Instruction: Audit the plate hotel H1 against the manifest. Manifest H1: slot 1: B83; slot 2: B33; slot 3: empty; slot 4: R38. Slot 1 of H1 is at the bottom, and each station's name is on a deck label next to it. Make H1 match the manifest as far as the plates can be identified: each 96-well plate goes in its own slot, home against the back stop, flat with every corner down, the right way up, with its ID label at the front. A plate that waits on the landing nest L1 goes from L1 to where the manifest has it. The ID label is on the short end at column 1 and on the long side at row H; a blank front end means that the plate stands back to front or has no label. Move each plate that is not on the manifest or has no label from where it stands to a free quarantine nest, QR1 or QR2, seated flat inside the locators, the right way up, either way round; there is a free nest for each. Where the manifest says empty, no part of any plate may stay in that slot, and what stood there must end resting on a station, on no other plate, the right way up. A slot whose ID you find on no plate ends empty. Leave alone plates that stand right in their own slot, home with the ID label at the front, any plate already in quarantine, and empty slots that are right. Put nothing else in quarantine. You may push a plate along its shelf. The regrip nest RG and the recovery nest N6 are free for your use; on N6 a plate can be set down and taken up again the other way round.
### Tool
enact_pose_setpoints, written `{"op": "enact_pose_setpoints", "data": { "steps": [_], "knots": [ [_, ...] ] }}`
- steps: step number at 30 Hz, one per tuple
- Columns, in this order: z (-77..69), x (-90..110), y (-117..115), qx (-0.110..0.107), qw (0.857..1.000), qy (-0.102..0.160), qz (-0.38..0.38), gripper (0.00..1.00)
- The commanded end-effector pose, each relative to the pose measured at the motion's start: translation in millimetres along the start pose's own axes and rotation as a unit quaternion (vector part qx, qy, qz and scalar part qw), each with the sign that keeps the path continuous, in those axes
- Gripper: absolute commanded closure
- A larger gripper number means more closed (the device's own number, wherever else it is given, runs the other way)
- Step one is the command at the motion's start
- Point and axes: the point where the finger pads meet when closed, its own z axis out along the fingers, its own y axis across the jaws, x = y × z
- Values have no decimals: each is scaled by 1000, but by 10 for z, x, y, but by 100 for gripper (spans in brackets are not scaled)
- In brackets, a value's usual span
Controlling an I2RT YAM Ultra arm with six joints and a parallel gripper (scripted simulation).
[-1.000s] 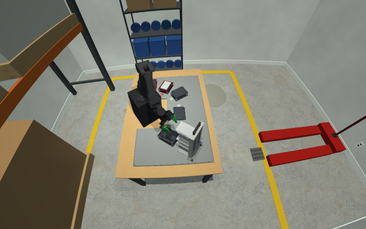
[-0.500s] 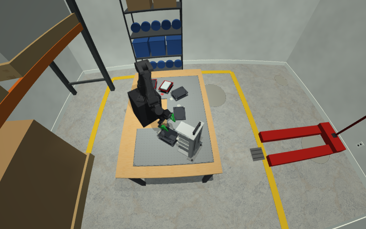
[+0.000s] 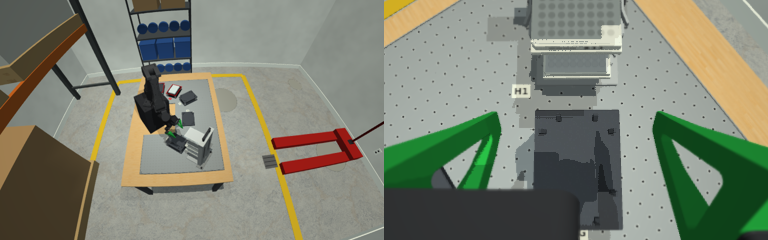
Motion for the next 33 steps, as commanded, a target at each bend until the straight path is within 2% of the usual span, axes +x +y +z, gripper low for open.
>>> {"op": "enact_pose_setpoints", "data": {
  "steps": [1,4,9,12,13,14,18,33],
  "knots": [
    [31,67,53,-6,1000,-3,-2,0],
    [80,27,37,-5,1000,-10,-6,0],
    [118,166,48,-5,1000,-2,-1,0],
    [133,161,43,-4,1000,-4,-2,0],
    [127,-56,-16,3,1000,-28,-14,0],
    [181,57,3,-1,1000,-17,-9,0],
    [225,123,13,-1,1000,-15,-8,0],
    [384,228,-20,1,1000,-21,-10,0]
  ]
}}
